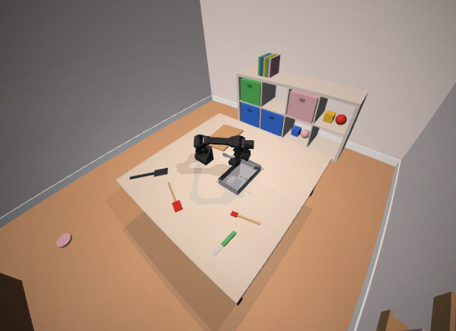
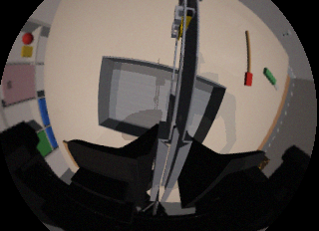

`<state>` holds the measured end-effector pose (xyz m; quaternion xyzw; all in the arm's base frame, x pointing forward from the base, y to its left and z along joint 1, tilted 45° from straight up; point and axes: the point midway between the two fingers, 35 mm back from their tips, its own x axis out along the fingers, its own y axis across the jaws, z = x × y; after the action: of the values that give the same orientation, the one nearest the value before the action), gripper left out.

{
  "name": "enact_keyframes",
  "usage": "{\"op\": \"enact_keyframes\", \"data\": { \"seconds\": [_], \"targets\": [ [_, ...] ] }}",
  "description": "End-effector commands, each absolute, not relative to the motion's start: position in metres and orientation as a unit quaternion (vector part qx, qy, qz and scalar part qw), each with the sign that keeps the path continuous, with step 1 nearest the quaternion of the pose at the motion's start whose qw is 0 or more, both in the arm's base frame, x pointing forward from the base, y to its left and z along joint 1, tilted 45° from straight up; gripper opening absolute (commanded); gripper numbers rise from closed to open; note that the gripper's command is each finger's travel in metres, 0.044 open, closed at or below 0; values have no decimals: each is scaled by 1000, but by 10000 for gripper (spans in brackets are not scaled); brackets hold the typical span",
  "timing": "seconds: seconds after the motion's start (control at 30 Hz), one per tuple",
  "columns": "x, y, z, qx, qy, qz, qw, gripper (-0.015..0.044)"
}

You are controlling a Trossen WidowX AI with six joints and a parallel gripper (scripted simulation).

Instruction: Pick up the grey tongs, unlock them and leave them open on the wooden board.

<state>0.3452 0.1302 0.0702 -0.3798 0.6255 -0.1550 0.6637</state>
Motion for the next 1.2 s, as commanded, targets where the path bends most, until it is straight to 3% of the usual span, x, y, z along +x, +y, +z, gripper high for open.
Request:
{"op": "enact_keyframes", "data": {
  "seconds": [0.0, 0.3, 0.57, 1.17],
  "targets": [
    [342, 133, 77, -376, 629, -160, 662, -150],
    [341, 133, 74, -381, 631, -158, 658, -150],
    [324, 173, 44, -410, 640, -111, 641, -150],
    [237, 269, -50, -512, 651, 20, 560, -150]
  ]
}}
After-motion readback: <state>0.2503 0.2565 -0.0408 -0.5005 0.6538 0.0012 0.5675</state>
